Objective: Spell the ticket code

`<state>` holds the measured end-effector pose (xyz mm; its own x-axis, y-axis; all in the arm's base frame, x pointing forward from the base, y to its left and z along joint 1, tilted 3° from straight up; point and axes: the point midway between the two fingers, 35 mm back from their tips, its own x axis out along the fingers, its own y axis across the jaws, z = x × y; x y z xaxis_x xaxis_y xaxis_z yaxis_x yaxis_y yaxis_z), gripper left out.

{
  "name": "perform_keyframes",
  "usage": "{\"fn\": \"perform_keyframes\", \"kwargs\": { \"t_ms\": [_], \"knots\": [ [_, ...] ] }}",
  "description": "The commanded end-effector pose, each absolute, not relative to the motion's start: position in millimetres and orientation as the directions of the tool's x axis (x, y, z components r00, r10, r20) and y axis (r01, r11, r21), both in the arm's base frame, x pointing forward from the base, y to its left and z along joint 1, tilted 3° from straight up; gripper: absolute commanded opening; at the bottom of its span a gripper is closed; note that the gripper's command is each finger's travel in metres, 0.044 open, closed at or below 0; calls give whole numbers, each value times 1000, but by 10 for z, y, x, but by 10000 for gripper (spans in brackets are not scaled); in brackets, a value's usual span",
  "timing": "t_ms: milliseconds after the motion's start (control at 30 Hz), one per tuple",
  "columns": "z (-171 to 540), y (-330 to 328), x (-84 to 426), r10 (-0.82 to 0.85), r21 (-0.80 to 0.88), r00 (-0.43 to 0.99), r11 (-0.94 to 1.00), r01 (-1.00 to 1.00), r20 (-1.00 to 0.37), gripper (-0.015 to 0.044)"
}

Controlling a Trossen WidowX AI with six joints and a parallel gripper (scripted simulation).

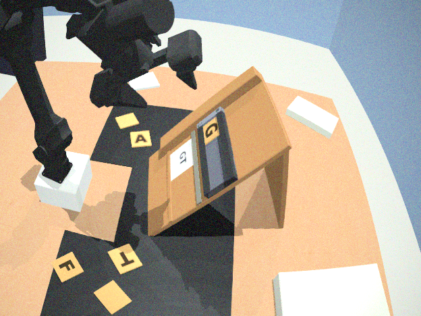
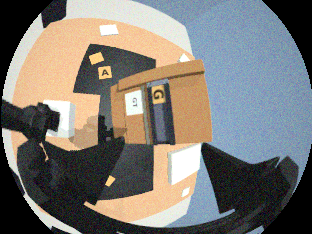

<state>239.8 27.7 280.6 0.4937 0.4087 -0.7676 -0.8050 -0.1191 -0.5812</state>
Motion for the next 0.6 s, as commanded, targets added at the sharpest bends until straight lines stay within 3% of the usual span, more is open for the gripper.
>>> {"fn": "perform_keyframes", "kwargs": {
  "t_ms": [0, 467, 567],
  "knots": [
    [2893, 262, 2306, 424, -643, 524, -210, -736, -739, 440],
    [2893, 262, 2306, 424, -643, 524, -210, -736, -739, 440],
    [2732, 143, 2401, 386, -577, 513, -62, -814, -766, 361]
  ]
}}
